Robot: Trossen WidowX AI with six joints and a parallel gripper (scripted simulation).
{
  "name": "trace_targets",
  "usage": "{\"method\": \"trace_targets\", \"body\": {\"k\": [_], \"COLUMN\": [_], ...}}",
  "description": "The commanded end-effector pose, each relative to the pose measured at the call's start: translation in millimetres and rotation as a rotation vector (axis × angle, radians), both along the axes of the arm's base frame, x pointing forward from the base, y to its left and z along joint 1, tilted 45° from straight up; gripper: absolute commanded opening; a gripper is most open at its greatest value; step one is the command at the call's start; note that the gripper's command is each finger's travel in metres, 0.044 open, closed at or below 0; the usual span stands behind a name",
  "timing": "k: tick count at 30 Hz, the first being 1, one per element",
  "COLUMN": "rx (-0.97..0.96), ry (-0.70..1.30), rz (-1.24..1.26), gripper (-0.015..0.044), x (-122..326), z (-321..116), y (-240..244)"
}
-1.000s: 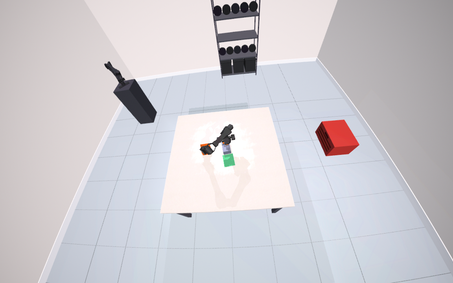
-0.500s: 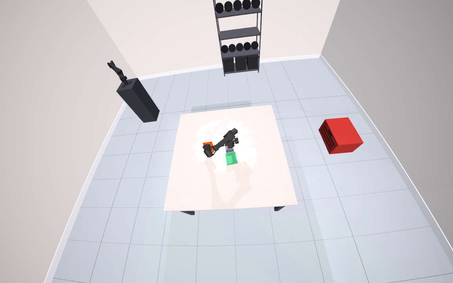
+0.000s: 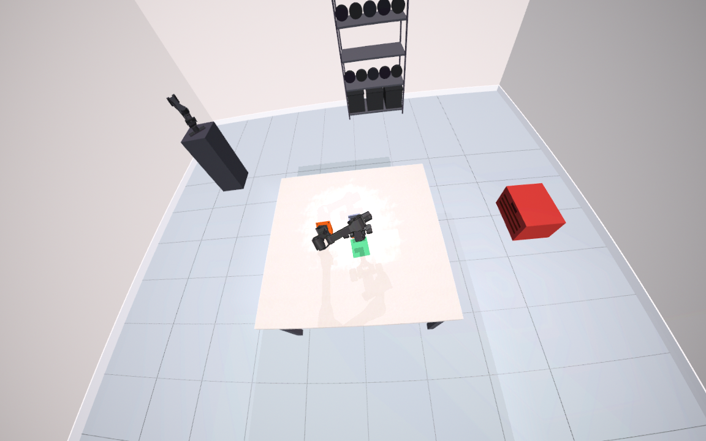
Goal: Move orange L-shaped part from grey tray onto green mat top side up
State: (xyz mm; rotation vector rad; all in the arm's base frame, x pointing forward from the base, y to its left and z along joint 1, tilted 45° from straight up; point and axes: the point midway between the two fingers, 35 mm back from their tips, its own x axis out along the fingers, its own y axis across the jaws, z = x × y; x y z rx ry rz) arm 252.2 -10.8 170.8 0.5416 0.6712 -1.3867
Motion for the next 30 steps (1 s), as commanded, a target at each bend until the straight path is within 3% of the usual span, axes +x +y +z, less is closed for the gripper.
{"method": "trace_targets", "body": {"k": [1,30], "rx": [-0.001,-0.001], "ry": [-0.008,-0.009], "rz": [0.002,0.002], "gripper": [0.0,0.0], "x": [-0.4,2.2], "z": [13.0,-12.0], "y": [-10.5,-35.6]}}
